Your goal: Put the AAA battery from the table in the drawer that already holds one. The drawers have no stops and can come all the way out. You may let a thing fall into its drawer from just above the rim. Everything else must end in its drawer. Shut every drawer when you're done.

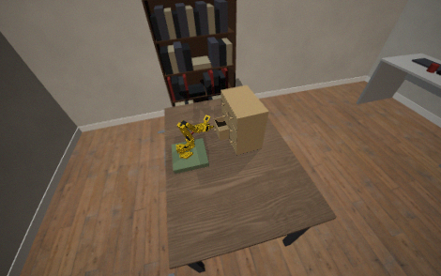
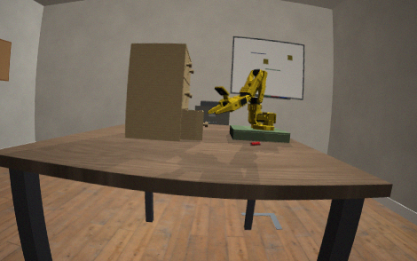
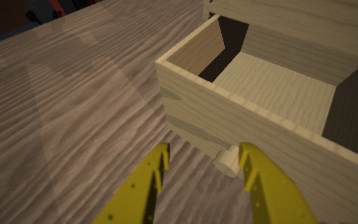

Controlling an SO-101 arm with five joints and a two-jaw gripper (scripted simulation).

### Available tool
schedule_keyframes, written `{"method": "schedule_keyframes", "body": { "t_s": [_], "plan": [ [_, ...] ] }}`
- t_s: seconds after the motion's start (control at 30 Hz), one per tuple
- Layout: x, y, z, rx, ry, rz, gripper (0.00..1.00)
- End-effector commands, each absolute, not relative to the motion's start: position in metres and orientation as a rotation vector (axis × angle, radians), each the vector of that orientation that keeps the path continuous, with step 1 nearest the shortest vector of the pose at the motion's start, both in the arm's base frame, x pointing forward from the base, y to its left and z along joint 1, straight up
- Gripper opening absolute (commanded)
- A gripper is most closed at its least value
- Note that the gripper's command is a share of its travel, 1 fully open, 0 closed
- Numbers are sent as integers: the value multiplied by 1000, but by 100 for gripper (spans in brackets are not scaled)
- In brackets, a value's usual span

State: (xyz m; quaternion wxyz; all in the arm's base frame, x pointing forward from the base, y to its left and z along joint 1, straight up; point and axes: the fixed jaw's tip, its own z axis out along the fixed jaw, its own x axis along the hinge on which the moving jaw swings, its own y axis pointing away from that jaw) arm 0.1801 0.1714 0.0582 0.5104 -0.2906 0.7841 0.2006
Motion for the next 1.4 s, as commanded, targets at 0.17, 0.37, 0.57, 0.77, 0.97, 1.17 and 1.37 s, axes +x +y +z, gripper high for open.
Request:
{"method": "schedule_keyframes", "body": {
  "t_s": [0.17, 0.37, 0.57, 0.77, 0.97, 1.17, 1.37],
  "plan": [
    [187, 173, 57, -679, 1857, 481, 21],
    [190, 172, 52, -669, 1854, 476, 21],
    [196, 171, 42, -648, 1849, 465, 21],
    [196, 171, 42, -648, 1849, 465, 21],
    [199, 168, 33, -633, 1845, 457, 21],
    [201, 165, 24, -617, 1841, 449, 21],
    [201, 165, 24, -617, 1841, 449, 21]
  ]
}}
